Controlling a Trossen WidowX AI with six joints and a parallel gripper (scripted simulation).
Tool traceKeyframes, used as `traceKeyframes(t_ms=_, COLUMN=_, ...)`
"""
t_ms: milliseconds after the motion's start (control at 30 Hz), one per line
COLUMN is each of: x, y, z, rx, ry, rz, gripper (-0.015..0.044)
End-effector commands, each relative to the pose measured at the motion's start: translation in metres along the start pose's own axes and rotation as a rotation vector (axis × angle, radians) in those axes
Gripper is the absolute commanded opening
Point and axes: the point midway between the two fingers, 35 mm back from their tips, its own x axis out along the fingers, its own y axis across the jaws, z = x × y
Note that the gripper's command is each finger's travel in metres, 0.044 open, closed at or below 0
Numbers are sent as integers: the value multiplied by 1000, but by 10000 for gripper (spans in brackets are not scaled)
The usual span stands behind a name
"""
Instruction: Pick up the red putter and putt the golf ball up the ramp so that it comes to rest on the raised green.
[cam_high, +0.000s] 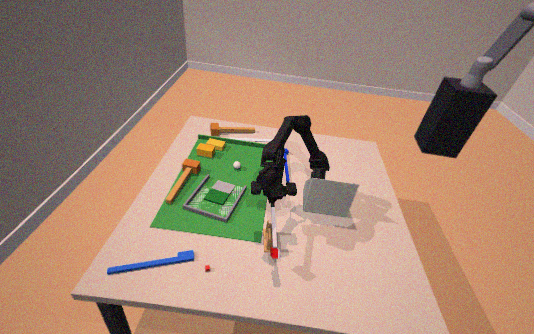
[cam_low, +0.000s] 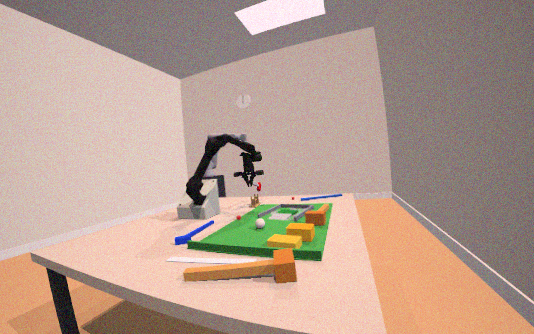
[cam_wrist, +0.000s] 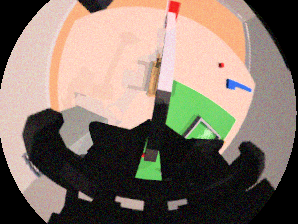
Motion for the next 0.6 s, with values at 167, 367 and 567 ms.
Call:
traceKeyframes(t_ms=167, x=-14, y=-5, z=-14, rx=67, ry=-10, rz=-5, gripper=0)
traceKeyframes(t_ms=367, x=-24, y=-16, z=-49, rx=229, ry=-21, rz=-7, gripper=0)
traceKeyframes(t_ms=567, x=-32, y=-24, z=-85, rx=393, ry=-30, rz=-8, gripper=0)
